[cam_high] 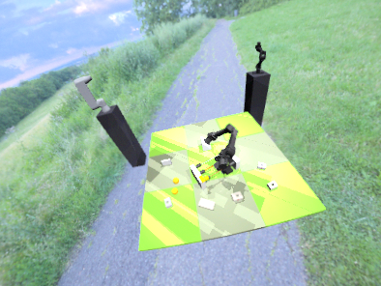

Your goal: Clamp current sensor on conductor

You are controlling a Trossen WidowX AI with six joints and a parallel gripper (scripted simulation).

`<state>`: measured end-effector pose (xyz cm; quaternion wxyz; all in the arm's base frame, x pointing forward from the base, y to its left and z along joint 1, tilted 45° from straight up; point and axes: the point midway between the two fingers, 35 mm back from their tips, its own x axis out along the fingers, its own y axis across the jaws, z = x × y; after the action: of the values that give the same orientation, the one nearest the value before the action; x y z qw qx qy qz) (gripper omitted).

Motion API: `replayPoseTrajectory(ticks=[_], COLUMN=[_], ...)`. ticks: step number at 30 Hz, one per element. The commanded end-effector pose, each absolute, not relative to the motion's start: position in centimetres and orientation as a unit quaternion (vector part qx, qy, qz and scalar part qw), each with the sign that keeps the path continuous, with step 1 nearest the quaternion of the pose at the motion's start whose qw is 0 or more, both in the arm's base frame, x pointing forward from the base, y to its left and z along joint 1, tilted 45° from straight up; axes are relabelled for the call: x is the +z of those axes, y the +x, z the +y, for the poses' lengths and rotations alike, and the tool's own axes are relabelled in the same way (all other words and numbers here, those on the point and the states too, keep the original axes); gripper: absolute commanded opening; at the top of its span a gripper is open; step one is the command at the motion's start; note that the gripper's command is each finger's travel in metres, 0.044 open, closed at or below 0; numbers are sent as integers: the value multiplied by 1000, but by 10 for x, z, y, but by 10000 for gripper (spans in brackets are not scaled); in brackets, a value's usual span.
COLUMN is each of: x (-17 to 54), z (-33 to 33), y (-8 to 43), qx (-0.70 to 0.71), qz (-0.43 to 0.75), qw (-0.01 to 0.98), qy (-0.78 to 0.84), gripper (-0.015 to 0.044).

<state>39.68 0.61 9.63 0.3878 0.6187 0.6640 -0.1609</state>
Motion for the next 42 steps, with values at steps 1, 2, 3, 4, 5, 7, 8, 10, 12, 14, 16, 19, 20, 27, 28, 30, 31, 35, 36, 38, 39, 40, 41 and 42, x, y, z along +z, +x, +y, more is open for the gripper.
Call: replayPoseTrajectory(ticks=[1,2,3,4,5,7,8,10,12,14,16,19,20,27,28,30,31,35,36,38,39,40,41,42], x=[97,97,97,97,97,97,97,96,96,96,96,96,96,96,96,96,96,96,97,97,96,96,96,96], z=[6,6,6,6,6,6,6,6,6,6,6,6,6,6,6,6,6,6,5,4,5,5,5,5], y=[397,397,397,397,397,397,397,397,397,397,397,397,397,397,397,397,397,397,398,398,399,399,399,399], qx=[-160,-160,-160,-160,-160,-160,-160,-161,-161,-161,-161,-161,-161,-161,-161,-161,-161,-154,-150,-139,-151,-151,-151,-151], qz=[664,664,664,664,664,664,664,664,664,664,664,664,664,664,664,664,664,656,651,638,654,654,654,654], qw=[388,388,388,388,388,388,388,388,388,388,388,388,388,388,388,388,388,391,393,398,395,395,395,395], qy=[618,618,618,618,618,618,618,619,619,619,619,619,619,619,619,619,619,627,632,644,628,628,628,628], gripper=[260,260,260,260,260,260,260,253,239,226,213,193,186,139,133,119,113,27,1,0,0,0,0,0])
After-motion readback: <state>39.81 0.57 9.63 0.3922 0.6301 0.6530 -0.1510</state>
